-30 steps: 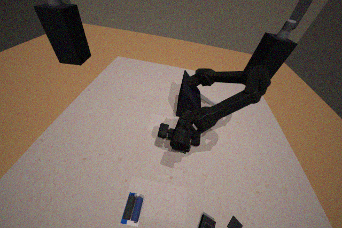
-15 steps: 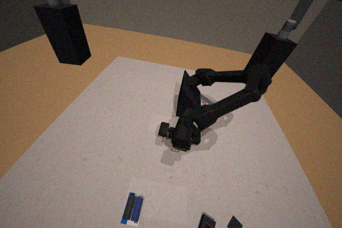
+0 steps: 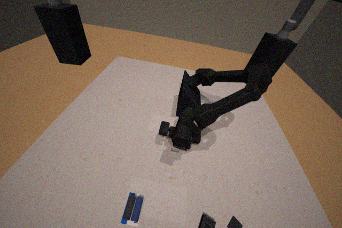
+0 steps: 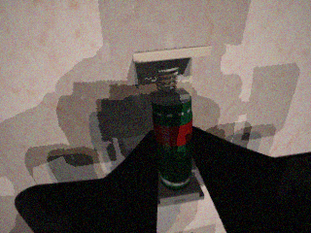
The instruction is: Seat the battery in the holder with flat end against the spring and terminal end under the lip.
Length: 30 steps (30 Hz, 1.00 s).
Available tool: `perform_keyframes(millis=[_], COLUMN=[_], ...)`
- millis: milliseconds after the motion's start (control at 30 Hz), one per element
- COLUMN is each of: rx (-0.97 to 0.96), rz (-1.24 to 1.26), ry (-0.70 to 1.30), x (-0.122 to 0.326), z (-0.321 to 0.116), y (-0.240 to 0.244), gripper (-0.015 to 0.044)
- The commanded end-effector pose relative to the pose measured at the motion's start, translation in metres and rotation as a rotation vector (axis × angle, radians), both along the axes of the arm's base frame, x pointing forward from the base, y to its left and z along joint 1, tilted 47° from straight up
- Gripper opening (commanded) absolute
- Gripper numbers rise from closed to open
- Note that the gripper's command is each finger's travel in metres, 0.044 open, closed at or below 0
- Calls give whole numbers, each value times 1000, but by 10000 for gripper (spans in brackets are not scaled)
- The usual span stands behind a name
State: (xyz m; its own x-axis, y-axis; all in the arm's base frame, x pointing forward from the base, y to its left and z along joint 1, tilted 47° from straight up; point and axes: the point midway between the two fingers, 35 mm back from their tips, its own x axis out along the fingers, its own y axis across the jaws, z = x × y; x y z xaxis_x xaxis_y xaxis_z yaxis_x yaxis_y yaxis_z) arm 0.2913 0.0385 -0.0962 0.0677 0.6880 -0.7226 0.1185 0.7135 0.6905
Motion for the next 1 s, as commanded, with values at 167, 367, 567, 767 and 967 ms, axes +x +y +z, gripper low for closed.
perform_keyframes(millis=[167, 367, 567, 767, 967], rx=[1, 0, -1, 6, -5], rz=[-2, -2, 0, -3, -2], ry=[4, 3, 1, 9, 3], x=[0, -1, -2, -3, -7], z=[1, 1, 9, 9, 44], y=[1, 0, -9, -10, -48], gripper=[106, 182, 182, 209, 366])
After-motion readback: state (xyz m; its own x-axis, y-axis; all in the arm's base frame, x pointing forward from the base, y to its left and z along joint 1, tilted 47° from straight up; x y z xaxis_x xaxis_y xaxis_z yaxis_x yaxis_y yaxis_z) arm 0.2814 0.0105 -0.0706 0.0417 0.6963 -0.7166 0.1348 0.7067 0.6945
